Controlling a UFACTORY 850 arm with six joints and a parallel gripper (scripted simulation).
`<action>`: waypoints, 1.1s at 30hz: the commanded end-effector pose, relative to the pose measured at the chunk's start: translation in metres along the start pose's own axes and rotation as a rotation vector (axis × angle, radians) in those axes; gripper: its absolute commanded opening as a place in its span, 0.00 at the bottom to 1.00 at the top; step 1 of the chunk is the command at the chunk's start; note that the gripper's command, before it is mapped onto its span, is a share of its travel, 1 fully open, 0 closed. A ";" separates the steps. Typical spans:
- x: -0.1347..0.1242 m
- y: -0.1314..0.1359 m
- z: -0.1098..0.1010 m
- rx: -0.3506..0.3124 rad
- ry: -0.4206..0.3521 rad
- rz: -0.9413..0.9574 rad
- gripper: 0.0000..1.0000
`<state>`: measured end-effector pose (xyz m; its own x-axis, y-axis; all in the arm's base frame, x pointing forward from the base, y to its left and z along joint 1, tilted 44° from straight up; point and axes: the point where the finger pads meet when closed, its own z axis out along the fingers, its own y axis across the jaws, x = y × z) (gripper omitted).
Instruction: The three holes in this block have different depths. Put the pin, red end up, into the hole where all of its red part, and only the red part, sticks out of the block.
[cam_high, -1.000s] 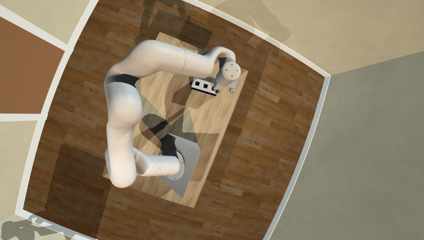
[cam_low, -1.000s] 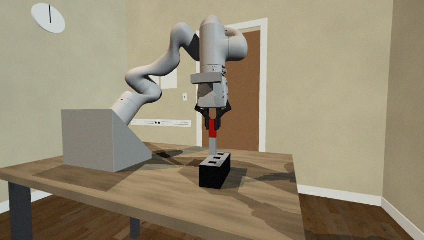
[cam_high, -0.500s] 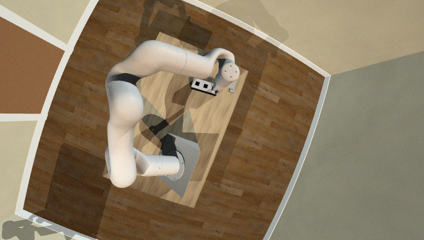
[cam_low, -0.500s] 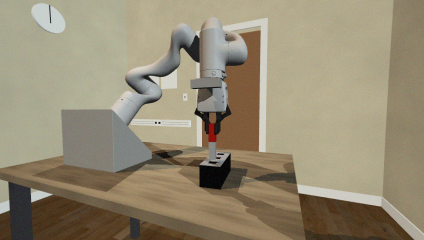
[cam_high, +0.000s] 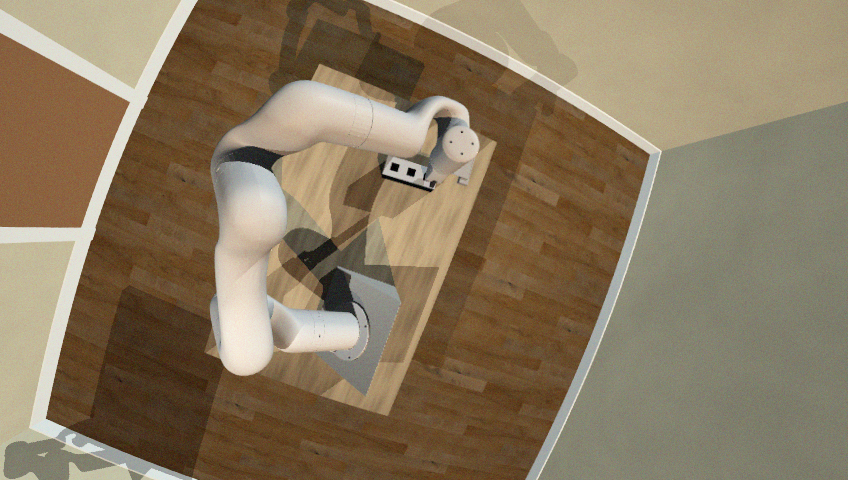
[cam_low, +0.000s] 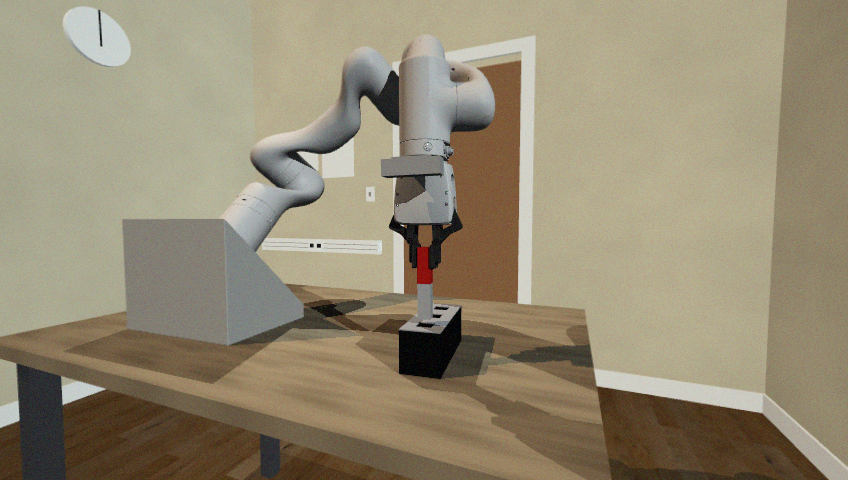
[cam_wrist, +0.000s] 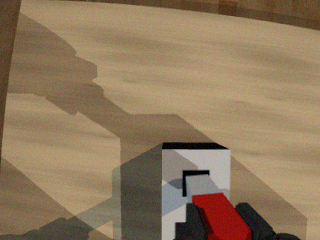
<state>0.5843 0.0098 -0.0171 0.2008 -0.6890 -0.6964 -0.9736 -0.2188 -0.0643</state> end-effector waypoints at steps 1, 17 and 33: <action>0.000 -0.001 -0.001 0.002 0.001 -0.001 0.00; 0.000 -0.001 -0.001 0.002 0.001 -0.001 0.00; 0.000 -0.001 0.003 0.002 0.001 -0.001 0.00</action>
